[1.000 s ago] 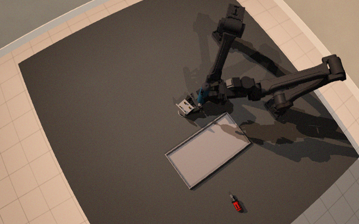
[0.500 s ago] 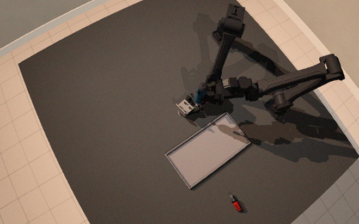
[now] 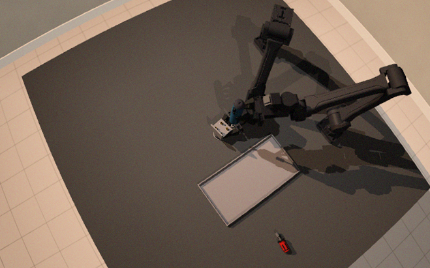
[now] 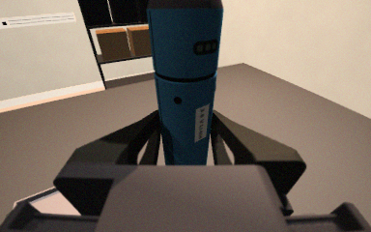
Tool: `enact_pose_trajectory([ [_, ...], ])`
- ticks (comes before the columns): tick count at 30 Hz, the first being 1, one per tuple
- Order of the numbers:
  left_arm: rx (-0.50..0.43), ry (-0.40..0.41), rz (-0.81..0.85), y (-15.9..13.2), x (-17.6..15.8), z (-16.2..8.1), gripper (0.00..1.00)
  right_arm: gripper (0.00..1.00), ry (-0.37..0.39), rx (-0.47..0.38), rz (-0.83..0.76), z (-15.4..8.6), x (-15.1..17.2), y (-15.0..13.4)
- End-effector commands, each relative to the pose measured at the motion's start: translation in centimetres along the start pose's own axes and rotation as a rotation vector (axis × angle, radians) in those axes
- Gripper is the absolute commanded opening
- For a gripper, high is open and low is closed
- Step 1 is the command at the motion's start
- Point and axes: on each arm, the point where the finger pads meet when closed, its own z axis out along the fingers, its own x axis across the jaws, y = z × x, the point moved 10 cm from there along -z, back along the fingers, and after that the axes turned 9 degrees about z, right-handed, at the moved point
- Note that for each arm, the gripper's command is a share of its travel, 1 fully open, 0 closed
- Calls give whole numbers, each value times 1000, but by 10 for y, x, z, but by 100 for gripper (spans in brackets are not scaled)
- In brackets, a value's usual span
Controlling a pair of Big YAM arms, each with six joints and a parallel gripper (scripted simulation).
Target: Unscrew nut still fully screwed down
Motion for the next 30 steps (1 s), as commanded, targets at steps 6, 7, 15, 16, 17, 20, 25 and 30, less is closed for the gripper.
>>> enact_pose_trajectory([
  [6, -155, 33, -11, 56, 13, 30, 42, 59, 7, -18, 18, 3, 5, 7],
  [7, -155, 33, -11, 56, 13, 31, 42, 59, 7, -18, 18, 3, 5, 7],
  [15, -184, 37, -11, 67, 14, 31, 42, 59, 7, -18, 18, 3, 5, 7],
  [16, -184, 37, -11, 67, 14, 31, 42, 59, 7, -18, 18, 3, 5, 7],
  [17, -184, 37, -11, 67, 14, 31, 42, 59, 7, -18, 18, 3, 5, 7],
  [20, -155, 33, -11, 55, 12, 41, 42, 59, 7, -18, 18, 3, 5, 7],
  [25, -155, 32, -11, 55, 12, 48, 42, 59, 7, -18, 18, 3, 5, 7],
  [30, -177, 36, -11, 65, 14, 48, 42, 59, 7, -18, 18, 3, 5, 7],
])
